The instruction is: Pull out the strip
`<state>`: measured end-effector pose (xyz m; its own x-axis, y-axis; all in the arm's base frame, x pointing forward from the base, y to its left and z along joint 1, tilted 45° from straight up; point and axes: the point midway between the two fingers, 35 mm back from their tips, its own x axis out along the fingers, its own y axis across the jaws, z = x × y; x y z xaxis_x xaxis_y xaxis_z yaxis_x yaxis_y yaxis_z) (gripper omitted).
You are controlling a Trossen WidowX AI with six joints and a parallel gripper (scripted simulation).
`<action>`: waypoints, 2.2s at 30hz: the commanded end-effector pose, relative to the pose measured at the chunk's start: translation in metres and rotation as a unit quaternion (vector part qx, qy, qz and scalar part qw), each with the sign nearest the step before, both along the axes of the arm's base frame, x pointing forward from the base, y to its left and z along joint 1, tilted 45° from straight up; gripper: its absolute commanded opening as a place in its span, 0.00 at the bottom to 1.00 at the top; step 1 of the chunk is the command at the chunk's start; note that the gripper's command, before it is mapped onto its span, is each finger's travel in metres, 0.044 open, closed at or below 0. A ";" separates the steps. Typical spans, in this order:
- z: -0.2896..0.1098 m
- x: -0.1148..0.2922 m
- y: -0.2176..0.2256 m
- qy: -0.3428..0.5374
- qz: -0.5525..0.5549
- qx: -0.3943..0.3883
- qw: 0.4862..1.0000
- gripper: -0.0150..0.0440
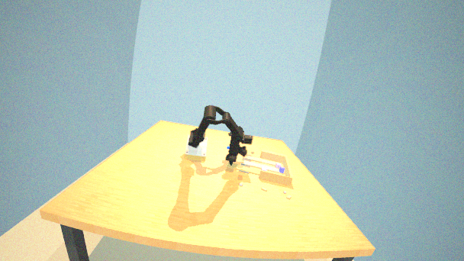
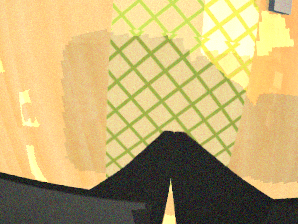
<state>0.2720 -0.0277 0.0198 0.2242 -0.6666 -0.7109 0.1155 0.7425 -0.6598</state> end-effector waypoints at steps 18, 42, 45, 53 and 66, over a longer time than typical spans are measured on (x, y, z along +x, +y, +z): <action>-0.013 -0.039 -0.006 0.014 -0.007 -0.003 1.000 0.25; -0.021 -0.070 -0.007 0.015 -0.007 -0.003 1.000 0.25; -0.022 -0.074 -0.007 0.015 -0.007 -0.003 1.000 0.25; -0.022 -0.074 -0.007 0.015 -0.007 -0.003 1.000 0.25; -0.022 -0.074 -0.007 0.015 -0.007 -0.003 1.000 0.25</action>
